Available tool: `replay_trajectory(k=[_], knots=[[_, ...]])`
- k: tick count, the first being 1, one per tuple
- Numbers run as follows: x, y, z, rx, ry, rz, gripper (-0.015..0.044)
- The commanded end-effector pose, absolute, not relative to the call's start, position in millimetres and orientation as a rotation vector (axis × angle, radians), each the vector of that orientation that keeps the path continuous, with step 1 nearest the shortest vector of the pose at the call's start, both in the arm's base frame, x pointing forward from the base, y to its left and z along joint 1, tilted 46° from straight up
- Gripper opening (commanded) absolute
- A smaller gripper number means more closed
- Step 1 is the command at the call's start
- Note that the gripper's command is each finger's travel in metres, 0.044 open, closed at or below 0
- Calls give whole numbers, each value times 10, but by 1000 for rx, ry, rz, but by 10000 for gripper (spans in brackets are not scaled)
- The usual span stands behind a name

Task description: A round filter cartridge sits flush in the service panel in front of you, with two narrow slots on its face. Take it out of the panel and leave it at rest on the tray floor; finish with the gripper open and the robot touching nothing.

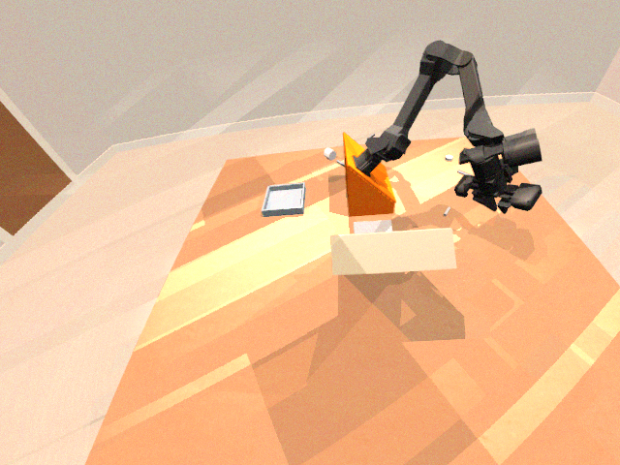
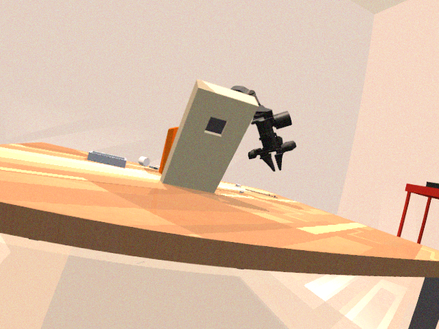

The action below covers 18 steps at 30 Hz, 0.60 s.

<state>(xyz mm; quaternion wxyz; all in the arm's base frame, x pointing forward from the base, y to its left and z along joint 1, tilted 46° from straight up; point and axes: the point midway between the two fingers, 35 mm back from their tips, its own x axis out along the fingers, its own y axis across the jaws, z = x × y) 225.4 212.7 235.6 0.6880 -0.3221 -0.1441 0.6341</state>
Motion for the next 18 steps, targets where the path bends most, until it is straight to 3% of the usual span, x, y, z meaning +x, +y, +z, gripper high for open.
replay_trajectory(k=[1, 9, 18], knots=[[2586, 1746, 2127, -783, -258, 1286, 109], [3086, 609, 1682, -907, -93, 967, 109], [3011, -716, 1182, -1032, 96, 652, 109]])
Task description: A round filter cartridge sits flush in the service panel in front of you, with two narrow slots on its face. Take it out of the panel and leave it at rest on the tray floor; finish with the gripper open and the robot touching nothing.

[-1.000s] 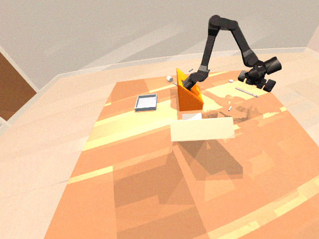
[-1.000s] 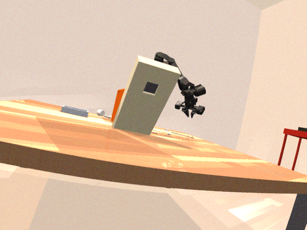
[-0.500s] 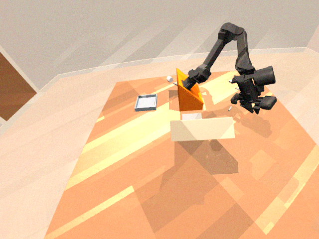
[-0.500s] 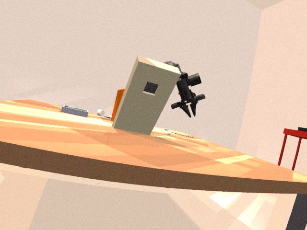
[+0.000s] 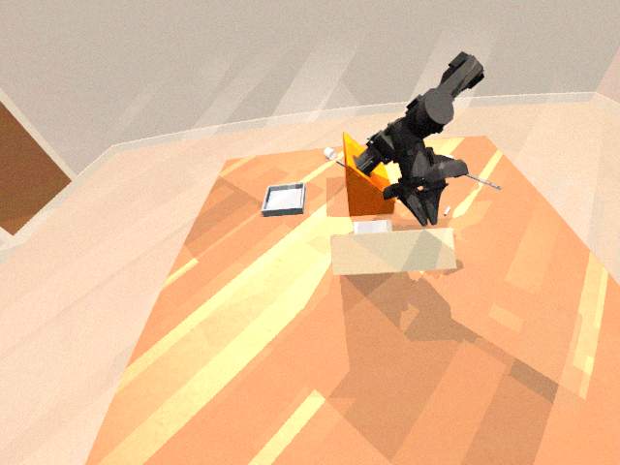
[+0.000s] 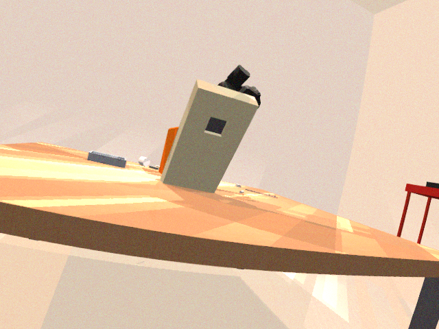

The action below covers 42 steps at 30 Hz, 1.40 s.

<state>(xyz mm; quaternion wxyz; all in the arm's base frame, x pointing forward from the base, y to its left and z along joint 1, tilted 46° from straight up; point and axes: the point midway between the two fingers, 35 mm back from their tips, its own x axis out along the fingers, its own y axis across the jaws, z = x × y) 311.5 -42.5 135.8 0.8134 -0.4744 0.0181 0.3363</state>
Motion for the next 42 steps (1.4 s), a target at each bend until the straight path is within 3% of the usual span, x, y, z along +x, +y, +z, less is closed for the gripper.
replay_trajectory(k=[1, 6, 42], knots=[[2963, -847, 1123, -1043, 119, 621, 109], [2746, -1267, 918, -1073, 199, 518, 109], [3144, -1136, 733, -1075, 200, 520, 109]])
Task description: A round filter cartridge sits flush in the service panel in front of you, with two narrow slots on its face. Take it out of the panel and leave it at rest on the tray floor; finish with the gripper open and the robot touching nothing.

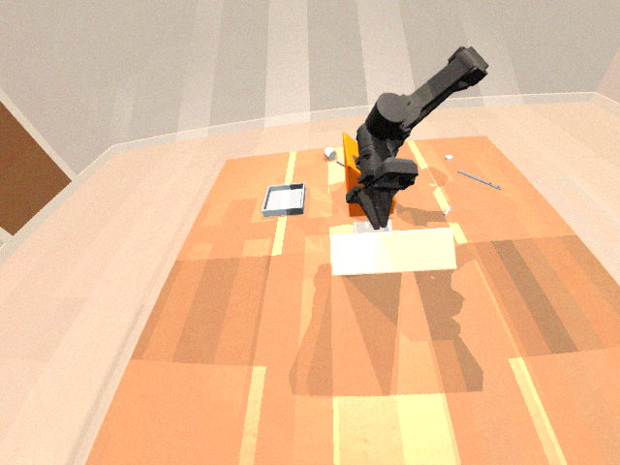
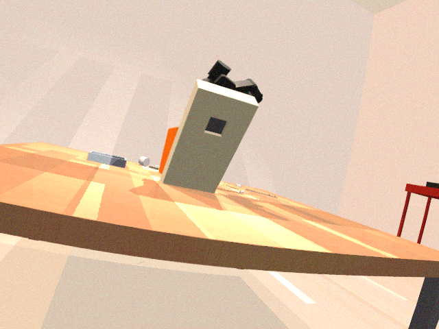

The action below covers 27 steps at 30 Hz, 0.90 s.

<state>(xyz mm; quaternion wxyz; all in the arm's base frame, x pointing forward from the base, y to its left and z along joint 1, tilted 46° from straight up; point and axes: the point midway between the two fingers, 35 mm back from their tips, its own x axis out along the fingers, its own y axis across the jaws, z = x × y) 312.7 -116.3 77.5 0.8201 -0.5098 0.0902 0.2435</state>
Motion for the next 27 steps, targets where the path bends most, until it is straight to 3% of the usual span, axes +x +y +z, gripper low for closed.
replay_trajectory(k=[1, 27], knots=[[3158, -1129, 728, -1075, 199, 519, 109], [3216, -1078, 672, -1073, 195, 516, 109]])
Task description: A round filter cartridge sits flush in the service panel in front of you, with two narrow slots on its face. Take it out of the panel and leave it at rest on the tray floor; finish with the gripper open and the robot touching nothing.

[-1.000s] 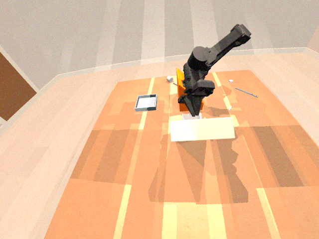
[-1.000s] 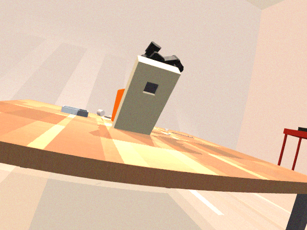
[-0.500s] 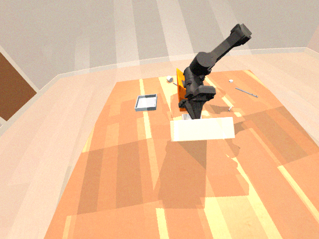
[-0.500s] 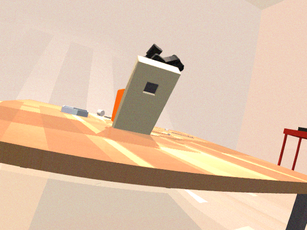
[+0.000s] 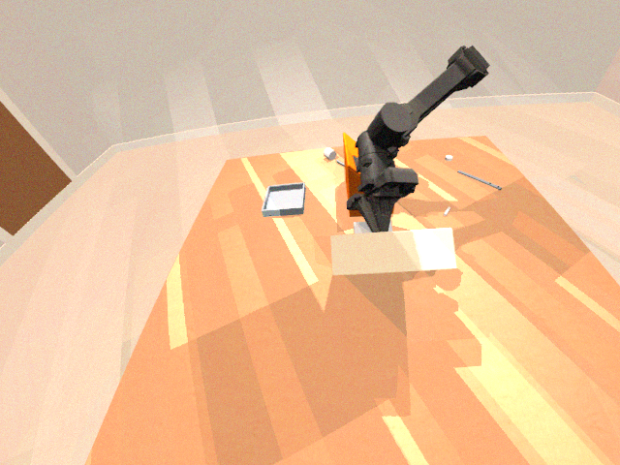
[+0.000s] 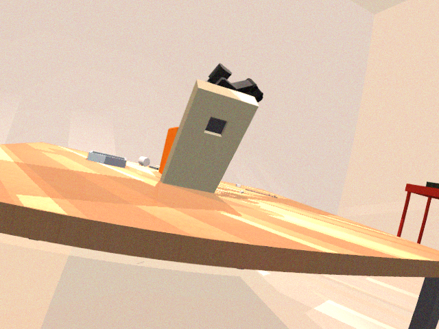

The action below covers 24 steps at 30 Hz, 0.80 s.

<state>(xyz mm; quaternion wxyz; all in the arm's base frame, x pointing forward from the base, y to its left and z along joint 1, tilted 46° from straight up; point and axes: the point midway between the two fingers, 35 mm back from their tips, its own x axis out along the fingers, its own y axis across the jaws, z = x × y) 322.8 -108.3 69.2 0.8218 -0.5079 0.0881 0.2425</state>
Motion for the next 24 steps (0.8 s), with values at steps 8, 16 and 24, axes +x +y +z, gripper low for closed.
replay_trajectory(k=[8, 16, 24], knots=[[3221, -1083, 680, -1073, 195, 516, 109], [3230, -1091, 692, -1073, 195, 516, 109], [3239, -1099, 706, -1073, 195, 516, 109]])
